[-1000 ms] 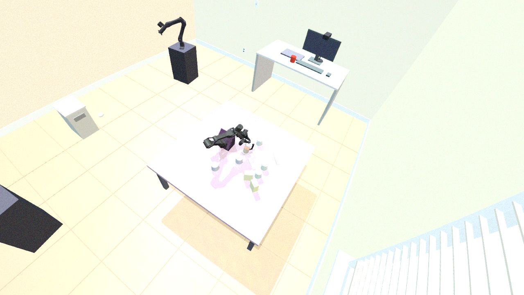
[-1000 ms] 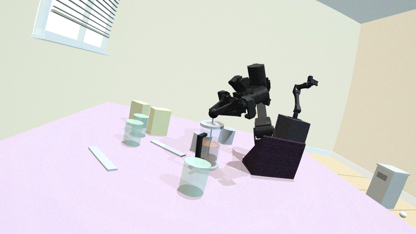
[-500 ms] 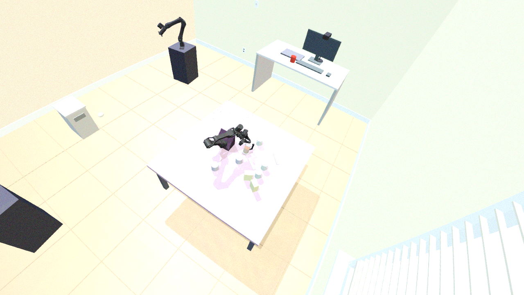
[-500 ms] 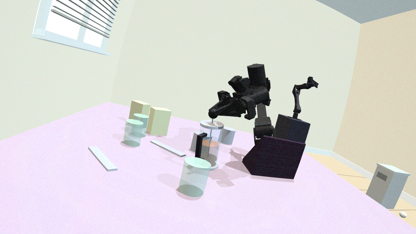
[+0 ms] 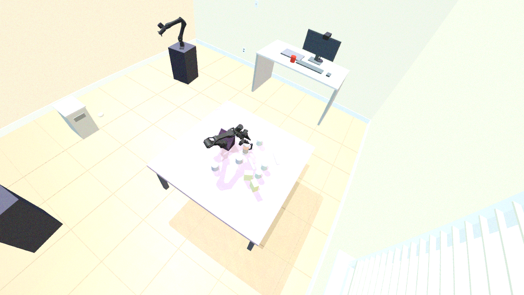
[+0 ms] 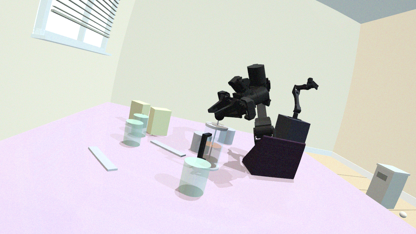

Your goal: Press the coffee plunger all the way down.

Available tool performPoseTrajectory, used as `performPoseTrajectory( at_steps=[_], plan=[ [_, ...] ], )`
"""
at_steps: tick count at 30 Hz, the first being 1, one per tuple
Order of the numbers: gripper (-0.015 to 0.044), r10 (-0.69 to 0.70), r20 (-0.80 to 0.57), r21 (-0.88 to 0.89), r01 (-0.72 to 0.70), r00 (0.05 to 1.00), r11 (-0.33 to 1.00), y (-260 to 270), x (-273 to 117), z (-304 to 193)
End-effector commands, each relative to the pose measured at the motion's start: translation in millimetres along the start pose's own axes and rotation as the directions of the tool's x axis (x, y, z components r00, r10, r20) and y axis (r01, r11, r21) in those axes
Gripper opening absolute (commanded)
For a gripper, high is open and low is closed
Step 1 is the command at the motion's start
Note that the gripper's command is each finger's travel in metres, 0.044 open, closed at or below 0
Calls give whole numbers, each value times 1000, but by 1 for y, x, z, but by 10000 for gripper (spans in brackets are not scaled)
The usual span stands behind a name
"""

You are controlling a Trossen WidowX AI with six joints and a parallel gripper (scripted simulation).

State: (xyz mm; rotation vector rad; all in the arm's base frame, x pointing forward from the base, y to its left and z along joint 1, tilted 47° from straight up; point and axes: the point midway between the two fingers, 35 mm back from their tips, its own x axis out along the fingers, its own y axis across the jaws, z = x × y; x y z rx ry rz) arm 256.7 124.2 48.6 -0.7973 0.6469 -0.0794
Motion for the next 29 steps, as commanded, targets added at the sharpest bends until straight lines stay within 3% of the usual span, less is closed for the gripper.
performPoseTrajectory(
  at_steps=[1, 6, 13, 20, 29],
  plan=[
    [310, 4, -2, 2, -4, 1000, 1000, 1, 0, 0],
    [440, 4, -2, 2, -4, 1000, 1000, 1, 0, 0],
    [440, 7, -9, 0, -7, 1000, 1000, 2, -10, 12],
    [440, 0, -19, -10, -1, 1000, 1000, -5, -59, 53],
    [440, 0, -19, -10, 0, 1000, 1000, -5, -60, 53]
  ],
)
